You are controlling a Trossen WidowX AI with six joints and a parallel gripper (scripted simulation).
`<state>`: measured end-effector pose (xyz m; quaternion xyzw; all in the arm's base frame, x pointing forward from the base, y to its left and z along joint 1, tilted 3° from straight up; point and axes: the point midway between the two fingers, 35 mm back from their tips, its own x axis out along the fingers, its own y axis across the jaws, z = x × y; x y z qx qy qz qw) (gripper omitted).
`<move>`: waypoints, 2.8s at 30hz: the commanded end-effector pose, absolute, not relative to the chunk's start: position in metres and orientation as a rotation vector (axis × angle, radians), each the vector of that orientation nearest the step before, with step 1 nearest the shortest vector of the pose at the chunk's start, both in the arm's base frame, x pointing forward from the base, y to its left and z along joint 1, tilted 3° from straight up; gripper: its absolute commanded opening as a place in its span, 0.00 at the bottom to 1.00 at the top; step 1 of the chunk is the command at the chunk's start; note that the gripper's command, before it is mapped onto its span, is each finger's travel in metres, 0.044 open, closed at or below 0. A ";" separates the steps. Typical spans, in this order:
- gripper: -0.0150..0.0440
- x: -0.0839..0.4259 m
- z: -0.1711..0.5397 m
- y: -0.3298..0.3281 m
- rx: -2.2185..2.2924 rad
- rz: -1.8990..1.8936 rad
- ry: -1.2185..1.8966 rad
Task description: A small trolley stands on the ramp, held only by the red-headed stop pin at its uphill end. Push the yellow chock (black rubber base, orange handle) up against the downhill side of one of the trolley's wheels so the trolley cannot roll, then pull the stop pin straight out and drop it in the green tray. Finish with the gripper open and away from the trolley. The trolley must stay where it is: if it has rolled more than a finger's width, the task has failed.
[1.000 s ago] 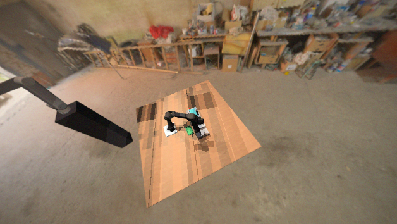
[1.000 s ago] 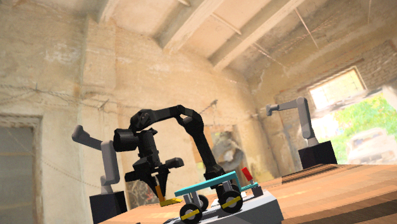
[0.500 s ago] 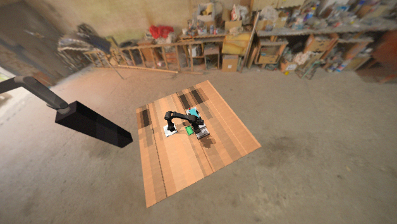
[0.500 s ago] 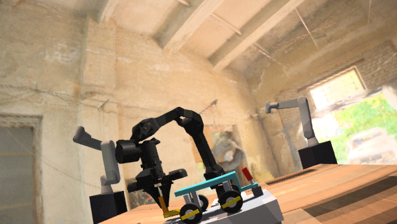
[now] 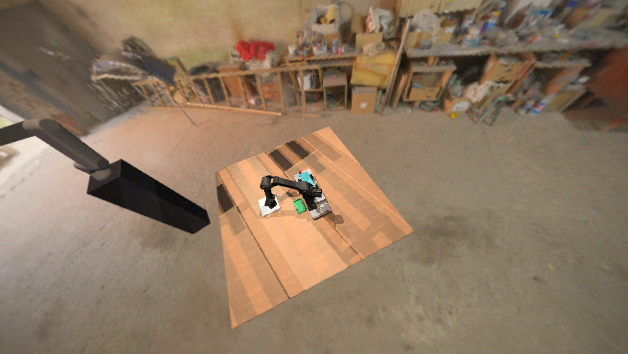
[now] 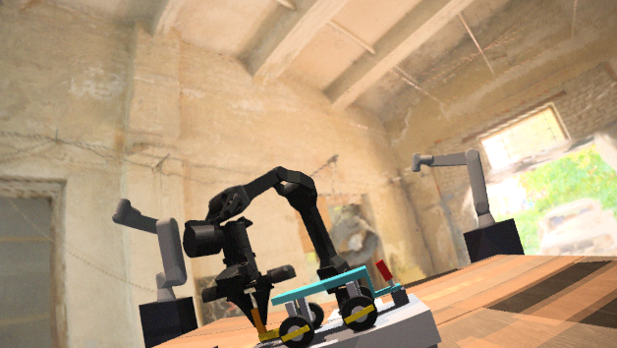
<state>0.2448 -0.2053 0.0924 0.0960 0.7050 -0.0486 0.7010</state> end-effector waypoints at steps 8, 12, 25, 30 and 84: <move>0.25 0.248 0.094 -0.194 0.221 -0.106 1.571; 0.25 0.250 0.095 -0.191 0.221 -0.105 1.570; 0.25 0.254 0.097 -0.180 0.222 -0.105 1.570; 0.25 0.254 0.097 -0.184 0.213 -0.109 1.568; 0.58 0.293 0.168 -0.141 0.401 -0.274 1.478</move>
